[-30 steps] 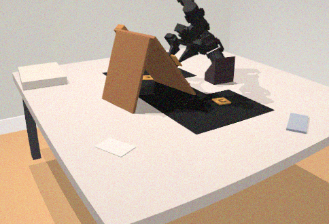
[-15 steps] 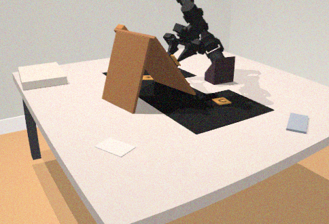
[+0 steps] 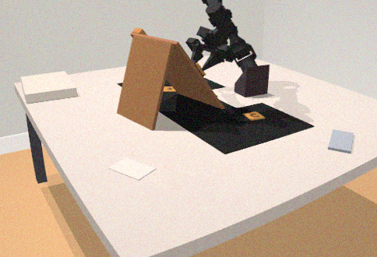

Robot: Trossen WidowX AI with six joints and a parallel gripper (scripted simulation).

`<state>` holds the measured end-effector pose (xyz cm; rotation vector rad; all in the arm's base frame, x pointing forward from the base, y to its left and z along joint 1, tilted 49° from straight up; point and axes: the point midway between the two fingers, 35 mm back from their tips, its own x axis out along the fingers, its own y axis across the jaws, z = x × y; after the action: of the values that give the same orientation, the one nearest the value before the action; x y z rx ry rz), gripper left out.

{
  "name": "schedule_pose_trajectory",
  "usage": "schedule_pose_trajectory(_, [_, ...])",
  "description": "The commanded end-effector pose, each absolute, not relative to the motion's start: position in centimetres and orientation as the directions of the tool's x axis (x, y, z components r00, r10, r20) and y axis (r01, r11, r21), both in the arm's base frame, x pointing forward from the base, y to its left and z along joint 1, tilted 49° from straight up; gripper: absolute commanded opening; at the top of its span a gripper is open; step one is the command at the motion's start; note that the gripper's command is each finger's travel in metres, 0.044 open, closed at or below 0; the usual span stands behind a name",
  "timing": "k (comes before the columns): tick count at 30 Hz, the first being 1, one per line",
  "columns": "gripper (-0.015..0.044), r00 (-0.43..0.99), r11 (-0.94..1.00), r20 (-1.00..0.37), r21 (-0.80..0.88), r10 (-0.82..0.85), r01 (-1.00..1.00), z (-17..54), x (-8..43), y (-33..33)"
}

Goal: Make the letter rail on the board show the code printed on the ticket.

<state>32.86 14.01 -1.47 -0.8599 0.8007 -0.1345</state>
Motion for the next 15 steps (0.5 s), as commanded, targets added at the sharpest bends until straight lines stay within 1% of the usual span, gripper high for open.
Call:
schedule_pose_trajectory(1, [0.0000,0.709,0.666,-0.577,-0.718,-0.406,-0.203,-1.25,32.91,13.87])
schedule_pose_trajectory(15, [0.0000,0.709,0.665,-0.577,-0.718,-0.406,-0.203,-0.57,33.09,13.28])
